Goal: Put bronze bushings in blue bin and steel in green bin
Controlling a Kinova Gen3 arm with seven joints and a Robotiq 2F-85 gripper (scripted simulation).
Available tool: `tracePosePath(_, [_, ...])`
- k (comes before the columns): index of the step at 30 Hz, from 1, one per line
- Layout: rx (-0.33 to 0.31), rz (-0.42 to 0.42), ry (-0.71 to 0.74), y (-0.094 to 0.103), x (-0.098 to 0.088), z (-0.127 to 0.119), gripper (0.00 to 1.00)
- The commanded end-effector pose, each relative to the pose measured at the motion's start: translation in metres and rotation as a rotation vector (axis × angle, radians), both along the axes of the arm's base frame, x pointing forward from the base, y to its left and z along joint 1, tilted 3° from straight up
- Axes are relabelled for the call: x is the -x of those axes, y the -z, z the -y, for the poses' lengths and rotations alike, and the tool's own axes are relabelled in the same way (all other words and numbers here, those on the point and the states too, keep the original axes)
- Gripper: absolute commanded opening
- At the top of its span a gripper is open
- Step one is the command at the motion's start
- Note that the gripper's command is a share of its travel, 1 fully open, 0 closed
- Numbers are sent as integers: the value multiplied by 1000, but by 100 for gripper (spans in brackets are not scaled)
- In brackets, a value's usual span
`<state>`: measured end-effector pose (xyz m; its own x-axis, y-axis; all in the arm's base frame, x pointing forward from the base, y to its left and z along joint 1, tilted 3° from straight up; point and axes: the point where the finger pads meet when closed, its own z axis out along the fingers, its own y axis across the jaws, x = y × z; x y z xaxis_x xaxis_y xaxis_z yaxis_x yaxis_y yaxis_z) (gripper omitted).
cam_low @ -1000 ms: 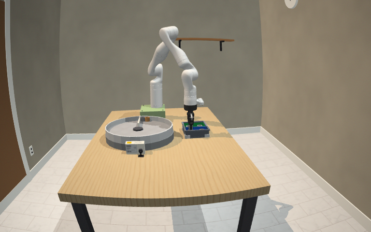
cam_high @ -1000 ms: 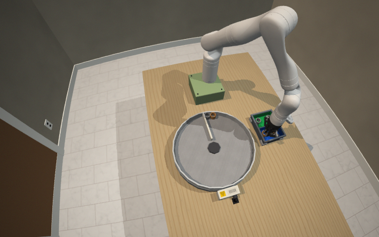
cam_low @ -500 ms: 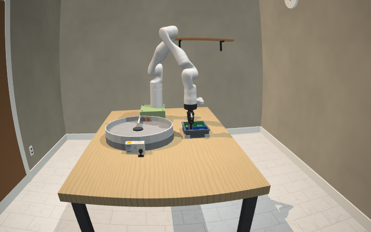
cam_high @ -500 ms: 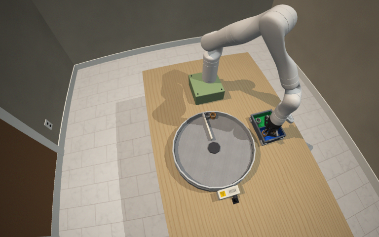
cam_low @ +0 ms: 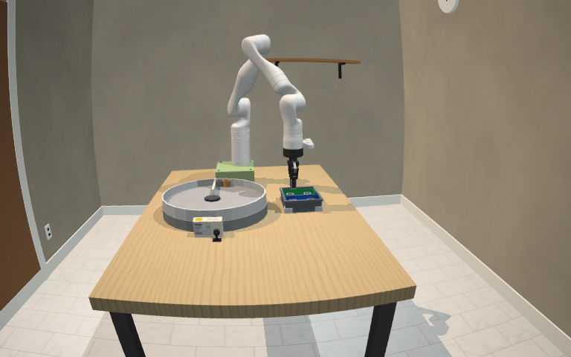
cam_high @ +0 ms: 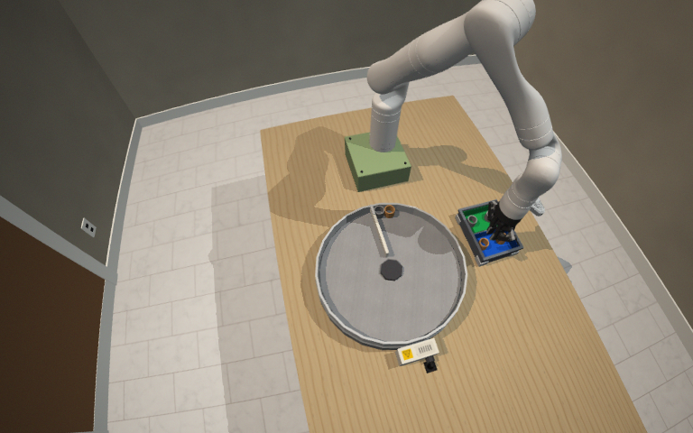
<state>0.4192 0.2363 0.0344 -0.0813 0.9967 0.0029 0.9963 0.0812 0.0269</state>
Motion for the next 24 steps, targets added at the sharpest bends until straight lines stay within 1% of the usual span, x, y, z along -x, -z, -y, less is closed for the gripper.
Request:
tracePosePath(1, [-9, 20, 5, -28, -6, 0, 16])
tracePosePath(3, [-9, 20, 5, -28, -6, 0, 16])
tracePosePath(6, [-9, 20, 5, -57, -4, 0, 16])
tracePosePath(24, [-8, 19, 4, -56, -4, 0, 16])
